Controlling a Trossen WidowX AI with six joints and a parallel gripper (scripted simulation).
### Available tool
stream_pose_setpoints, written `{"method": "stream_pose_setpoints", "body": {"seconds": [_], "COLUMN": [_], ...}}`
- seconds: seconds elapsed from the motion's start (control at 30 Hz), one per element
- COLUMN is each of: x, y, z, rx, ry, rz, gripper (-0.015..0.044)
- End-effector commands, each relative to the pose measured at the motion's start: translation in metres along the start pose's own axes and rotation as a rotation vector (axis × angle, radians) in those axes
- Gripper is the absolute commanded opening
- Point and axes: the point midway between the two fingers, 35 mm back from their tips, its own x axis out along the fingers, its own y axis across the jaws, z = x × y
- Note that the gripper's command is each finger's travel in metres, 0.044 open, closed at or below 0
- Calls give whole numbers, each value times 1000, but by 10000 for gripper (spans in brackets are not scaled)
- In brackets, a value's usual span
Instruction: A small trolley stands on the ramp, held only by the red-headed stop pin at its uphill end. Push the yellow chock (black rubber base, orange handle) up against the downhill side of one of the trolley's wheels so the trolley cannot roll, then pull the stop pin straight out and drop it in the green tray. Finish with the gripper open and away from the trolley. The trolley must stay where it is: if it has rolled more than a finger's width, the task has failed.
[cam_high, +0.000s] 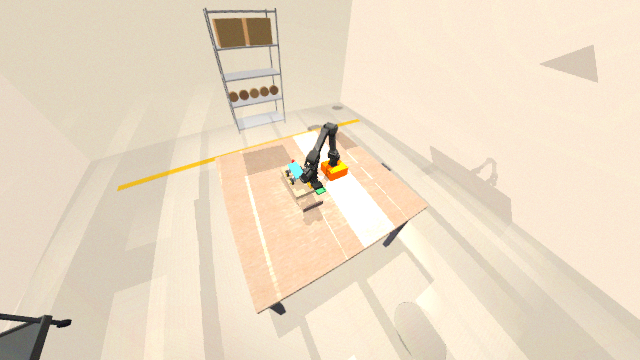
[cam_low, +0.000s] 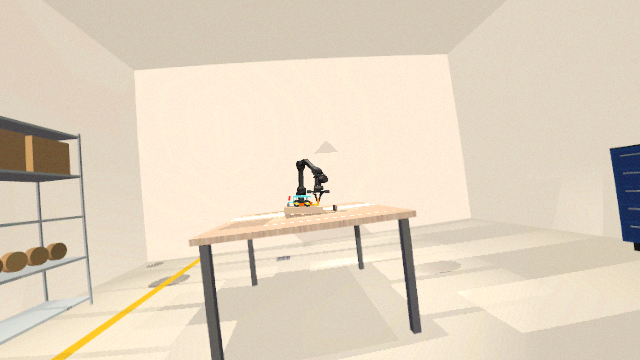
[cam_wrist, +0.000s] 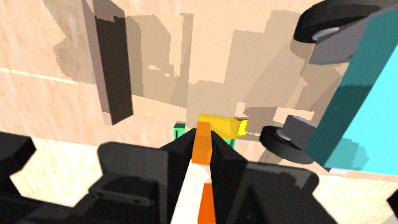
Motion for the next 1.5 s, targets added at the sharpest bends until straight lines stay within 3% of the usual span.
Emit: {"method": "stream_pose_setpoints", "body": {"seconds": [0.0,1.03,1.27,1.47], "x": [0,0,0,-12], "y": [-5,-23,-23,-23], "z": [0,1,1,1], "rx": [-3,0,0,-2], "ry": [-4,-1,-1,-3], "rz": [-3,0,0,-2], "gripper": [0,0,184,190]}}
